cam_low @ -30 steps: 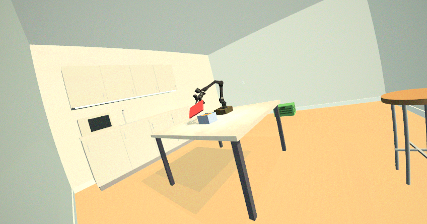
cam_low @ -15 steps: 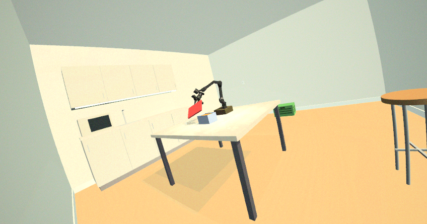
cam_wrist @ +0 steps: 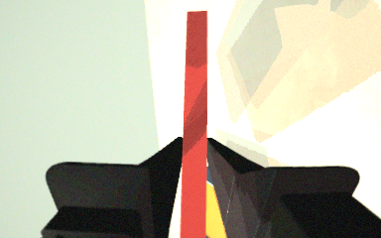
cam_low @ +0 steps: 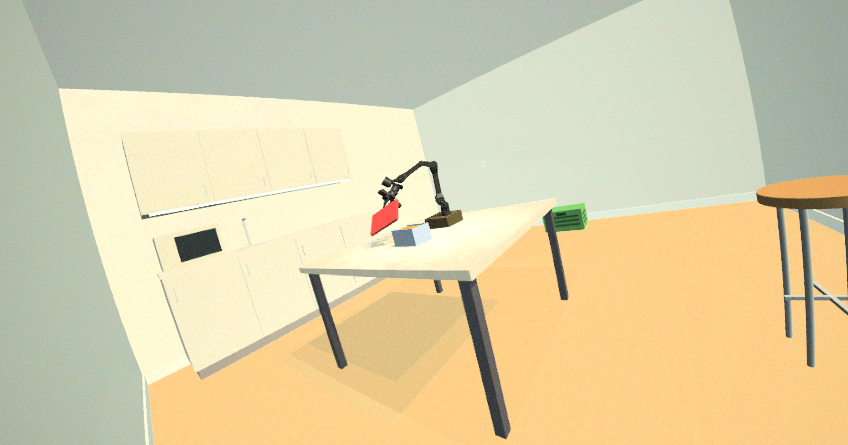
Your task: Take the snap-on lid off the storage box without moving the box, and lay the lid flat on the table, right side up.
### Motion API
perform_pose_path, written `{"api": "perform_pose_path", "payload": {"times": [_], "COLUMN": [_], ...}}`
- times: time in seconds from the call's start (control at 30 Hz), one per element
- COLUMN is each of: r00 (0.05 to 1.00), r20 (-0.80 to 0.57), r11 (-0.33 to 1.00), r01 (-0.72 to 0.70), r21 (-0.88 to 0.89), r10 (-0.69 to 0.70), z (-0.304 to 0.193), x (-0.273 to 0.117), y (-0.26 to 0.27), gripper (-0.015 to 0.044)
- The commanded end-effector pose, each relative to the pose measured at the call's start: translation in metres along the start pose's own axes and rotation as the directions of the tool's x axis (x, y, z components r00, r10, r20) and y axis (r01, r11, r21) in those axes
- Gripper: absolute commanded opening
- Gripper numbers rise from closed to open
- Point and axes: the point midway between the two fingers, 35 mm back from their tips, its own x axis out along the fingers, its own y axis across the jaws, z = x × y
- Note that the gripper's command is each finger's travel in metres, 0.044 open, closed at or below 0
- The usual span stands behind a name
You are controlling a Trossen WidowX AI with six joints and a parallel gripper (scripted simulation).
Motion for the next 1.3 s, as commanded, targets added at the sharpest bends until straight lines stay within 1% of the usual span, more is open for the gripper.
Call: {"api": "perform_pose_path", "payload": {"times": [0.0, 1.27], "r00": [1.000, 1.000], "r20": [0.000, 0.004], "r11": [1.000, 1.000], "r01": [-0.015, -0.014], "r21": [-0.013, -0.018], "r10": [0.015, 0.014], "z": [0.008, 0.084], "x": [-0.002, -0.004], "y": [0.006, 0.007], "gripper": [0.0000, 0.0000]}}
